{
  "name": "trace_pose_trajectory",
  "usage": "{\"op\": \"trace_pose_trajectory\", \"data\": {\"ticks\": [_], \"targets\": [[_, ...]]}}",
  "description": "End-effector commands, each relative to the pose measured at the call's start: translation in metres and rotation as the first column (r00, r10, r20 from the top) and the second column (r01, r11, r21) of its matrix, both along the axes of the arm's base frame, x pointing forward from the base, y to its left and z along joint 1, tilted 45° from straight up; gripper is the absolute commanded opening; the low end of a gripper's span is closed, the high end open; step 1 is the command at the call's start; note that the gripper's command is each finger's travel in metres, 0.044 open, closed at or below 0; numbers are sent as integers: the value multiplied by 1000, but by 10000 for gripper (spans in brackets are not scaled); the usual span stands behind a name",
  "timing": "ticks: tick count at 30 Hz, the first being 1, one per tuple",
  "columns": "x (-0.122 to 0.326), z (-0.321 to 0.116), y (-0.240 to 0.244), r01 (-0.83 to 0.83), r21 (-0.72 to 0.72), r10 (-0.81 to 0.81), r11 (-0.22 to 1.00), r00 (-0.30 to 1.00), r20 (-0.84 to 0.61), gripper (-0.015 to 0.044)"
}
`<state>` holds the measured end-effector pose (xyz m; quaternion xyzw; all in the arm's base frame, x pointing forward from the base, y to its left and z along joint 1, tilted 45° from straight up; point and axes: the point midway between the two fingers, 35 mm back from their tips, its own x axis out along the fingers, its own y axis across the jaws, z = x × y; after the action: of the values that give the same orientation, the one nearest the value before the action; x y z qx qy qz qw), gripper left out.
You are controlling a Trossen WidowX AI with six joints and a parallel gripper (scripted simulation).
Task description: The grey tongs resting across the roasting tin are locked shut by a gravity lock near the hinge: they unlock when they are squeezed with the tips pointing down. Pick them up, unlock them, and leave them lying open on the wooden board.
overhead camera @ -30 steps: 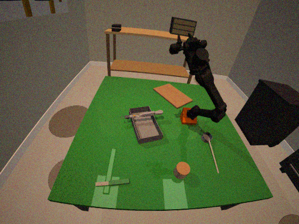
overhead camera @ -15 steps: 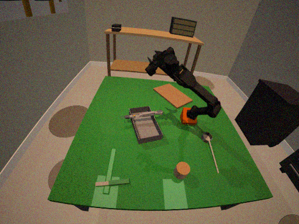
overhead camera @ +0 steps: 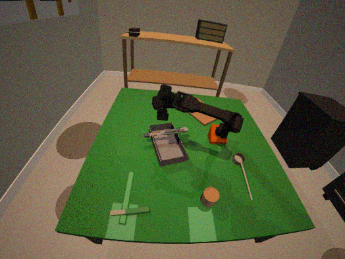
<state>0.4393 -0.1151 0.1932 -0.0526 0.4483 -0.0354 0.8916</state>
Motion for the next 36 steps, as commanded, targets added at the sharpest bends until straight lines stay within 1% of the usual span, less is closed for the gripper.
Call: {"op": "trace_pose_trajectory", "data": {"ticks": [1,6,8,12,17,25,36], "targets": [[0,-40,54,-180,94,190,979,974,-122,260],[-13,-80,123,-370,244,424,896,876,-231,260],[-18,-89,140,-408,285,478,867,842,-251,260],[-19,-91,142,-412,290,485,864,837,-254,260],[-30,-90,143,-412,290,485,864,837,-254,260],[-29,-92,144,-412,290,485,864,837,-254,260],[-23,-108,149,-412,290,485,864,837,-254,260]]}}
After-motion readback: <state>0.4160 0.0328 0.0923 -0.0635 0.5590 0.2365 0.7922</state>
